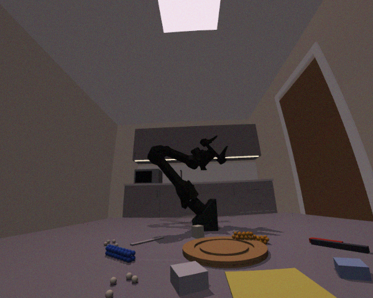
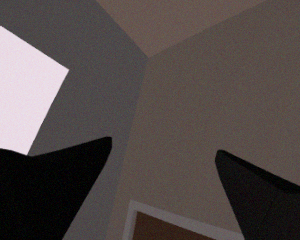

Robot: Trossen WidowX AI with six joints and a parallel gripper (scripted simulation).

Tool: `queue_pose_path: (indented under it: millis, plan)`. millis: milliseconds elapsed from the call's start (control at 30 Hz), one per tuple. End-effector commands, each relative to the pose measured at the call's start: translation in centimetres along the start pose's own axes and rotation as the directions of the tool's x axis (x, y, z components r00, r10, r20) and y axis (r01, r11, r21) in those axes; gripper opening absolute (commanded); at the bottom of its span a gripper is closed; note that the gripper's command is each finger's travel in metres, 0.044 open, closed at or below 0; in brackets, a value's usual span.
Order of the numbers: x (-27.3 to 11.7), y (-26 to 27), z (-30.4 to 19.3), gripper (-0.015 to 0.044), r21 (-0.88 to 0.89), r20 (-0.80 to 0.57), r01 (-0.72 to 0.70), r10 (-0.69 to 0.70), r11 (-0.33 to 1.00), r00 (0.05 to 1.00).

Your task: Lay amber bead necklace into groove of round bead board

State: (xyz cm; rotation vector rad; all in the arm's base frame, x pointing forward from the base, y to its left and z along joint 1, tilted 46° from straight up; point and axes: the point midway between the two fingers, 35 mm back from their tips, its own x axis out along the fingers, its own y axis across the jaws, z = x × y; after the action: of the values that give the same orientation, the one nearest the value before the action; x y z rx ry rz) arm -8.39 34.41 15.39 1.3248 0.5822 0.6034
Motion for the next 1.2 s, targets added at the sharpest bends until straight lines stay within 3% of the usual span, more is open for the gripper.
queue_pose_path:
  millis: [0, 333, 633, 1167]
  plan:
    - [0.1, 0.0, 0.0, 0.0374, -0.007, 0.001, 0.001, -0.001, 1.0, 1.0]
    - [5.6, -2.7, 1.2, 0.012, -0.346, 0.086, 0.115, -0.091, 0.931, 0.992]
    - [10.1, -5.2, 3.8, 0.012, -0.562, 0.176, 0.254, -0.186, 0.787, 0.967]
    - [17.1, -11.2, 11.6, 0.012, -0.779, 0.383, 0.525, -0.403, 0.343, 0.831]
